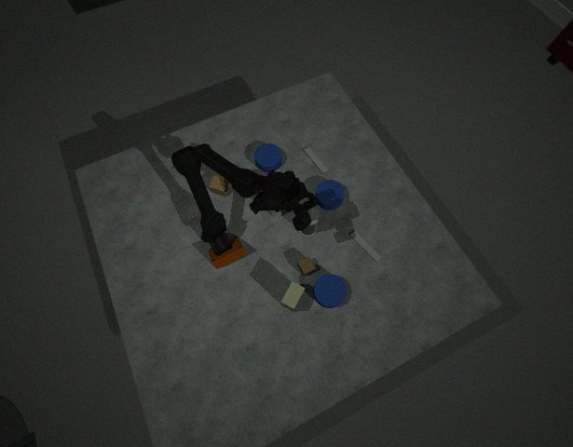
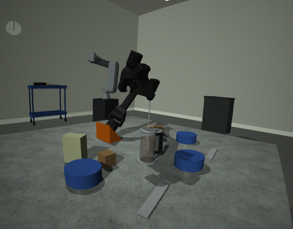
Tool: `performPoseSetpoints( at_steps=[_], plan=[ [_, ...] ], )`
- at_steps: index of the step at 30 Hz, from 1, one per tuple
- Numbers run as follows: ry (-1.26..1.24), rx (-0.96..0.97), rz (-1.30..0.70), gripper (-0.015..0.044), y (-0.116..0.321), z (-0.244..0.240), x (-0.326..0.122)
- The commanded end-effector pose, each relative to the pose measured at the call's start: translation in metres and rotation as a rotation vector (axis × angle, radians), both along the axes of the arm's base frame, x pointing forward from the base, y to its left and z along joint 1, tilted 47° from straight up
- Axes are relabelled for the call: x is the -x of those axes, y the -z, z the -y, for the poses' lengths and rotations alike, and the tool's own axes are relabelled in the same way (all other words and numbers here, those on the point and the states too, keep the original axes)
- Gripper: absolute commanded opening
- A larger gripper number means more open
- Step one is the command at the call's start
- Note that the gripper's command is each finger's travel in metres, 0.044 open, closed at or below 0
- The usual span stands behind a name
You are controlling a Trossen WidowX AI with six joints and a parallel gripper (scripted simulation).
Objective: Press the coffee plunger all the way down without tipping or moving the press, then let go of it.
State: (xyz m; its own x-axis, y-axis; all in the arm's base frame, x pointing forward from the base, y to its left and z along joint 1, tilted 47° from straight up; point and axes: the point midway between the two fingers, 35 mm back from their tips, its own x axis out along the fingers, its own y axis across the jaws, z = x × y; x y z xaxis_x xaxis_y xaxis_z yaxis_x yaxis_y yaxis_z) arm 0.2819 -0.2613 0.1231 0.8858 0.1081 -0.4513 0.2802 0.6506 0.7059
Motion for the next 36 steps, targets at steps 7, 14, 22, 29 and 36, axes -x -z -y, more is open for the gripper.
performPoseSetpoints(
  at_steps=[7,14,22,29,36],
  plan=[
    [0.0,-0.004,-0.005,0.0121,0.012,-0.008,-0.003],
    [-0.001,-0.004,-0.006,0.0121,0.021,-0.015,-0.006],
    [-0.001,-0.004,-0.007,0.0121,0.031,-0.023,-0.009],
    [-0.001,-0.003,-0.007,0.0121,0.039,-0.031,-0.012],
    [-0.001,-0.004,-0.007,0.0121,0.047,-0.038,-0.014]
  ],
)
